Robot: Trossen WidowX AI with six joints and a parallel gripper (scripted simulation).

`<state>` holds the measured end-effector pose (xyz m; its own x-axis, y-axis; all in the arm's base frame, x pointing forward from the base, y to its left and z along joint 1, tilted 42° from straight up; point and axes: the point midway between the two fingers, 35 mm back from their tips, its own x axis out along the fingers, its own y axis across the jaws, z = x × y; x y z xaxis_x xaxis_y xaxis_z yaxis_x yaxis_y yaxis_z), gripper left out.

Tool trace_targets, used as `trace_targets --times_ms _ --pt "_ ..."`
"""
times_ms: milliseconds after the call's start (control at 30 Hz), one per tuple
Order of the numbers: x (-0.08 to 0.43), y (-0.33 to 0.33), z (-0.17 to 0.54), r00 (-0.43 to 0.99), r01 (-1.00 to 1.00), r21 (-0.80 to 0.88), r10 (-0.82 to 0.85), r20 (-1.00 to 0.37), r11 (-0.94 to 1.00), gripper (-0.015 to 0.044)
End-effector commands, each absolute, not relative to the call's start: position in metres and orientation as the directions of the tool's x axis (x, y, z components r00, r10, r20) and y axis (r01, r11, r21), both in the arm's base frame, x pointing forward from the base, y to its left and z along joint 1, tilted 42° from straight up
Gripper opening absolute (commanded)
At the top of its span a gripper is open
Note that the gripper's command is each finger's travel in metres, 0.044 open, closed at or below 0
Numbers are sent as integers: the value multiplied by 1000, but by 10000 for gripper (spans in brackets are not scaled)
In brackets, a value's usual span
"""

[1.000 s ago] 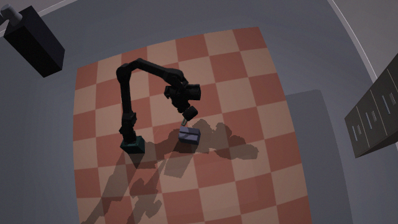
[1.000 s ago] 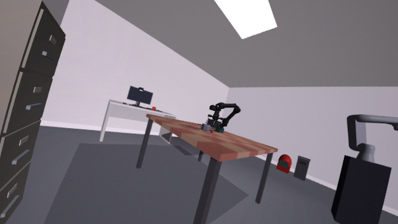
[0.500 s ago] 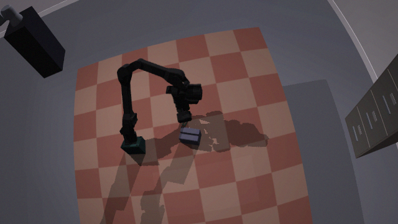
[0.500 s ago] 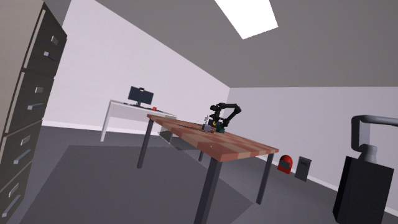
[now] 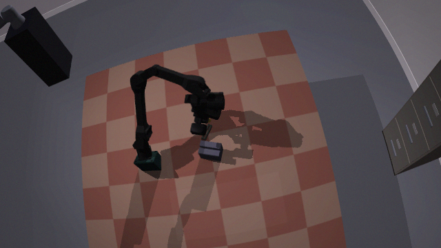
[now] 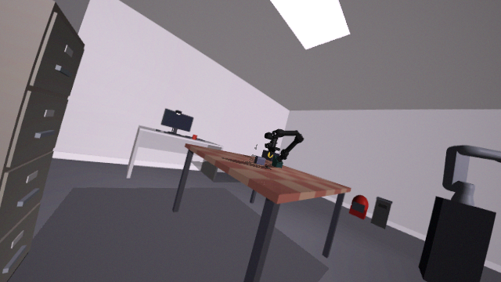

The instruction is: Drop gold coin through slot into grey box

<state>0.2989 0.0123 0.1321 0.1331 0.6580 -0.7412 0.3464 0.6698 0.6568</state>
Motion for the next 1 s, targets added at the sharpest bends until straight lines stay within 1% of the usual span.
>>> trace_targets --times_ms 0,967 --pt "299 11 131 131 366 652 657 -742 664 0" --pt "300 -46 81 131 368 645 650 -749 670 0"
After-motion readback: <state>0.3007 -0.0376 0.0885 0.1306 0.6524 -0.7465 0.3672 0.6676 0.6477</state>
